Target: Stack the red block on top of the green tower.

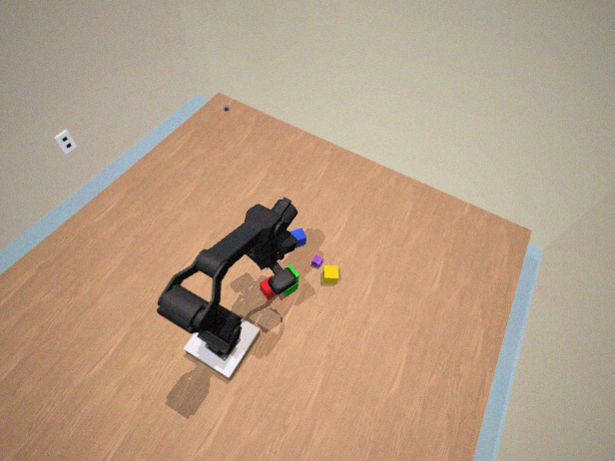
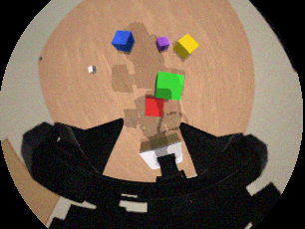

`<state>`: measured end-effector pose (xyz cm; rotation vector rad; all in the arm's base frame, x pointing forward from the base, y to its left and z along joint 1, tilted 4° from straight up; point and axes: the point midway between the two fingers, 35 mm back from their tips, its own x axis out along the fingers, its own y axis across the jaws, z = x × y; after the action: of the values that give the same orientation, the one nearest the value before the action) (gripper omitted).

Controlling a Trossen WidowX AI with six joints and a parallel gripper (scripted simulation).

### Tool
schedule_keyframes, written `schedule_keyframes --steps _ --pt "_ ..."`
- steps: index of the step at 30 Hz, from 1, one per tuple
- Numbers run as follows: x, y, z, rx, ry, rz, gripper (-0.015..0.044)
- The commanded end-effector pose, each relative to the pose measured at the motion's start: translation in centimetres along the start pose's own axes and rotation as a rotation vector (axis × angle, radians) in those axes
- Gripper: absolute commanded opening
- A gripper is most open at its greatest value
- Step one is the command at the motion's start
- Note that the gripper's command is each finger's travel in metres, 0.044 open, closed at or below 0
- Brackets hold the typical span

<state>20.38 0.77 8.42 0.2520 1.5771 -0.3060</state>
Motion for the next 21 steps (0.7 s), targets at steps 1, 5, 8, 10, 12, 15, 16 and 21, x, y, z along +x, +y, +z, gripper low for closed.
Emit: schedule_keyframes --steps 1,5,8,10,12,15,16,21 --pt "2.3 -0.2 -0.2 -0.007 0.014 -0.011 0.0440" --pt "4.6 -0.4 -0.4 -0.007 0.014 -0.012 0.0440" --pt "4.7 -0.5 -0.4 -0.007 0.014 -0.012 0.0440" --pt "4.8 -0.5 -0.4 -0.007 0.014 -0.012 0.0440" --pt "4.9 -0.5 -0.4 -0.007 0.014 -0.012 0.0440" --pt "5.3 -0.5 -0.4 -0.007 0.014 -0.012 0.0440" --pt "5.5 -0.5 -0.4 -0.007 0.014 -0.012 0.0440" --pt "6.3 -0.5 -0.3 -0.007 0.014 -0.012 0.0440"
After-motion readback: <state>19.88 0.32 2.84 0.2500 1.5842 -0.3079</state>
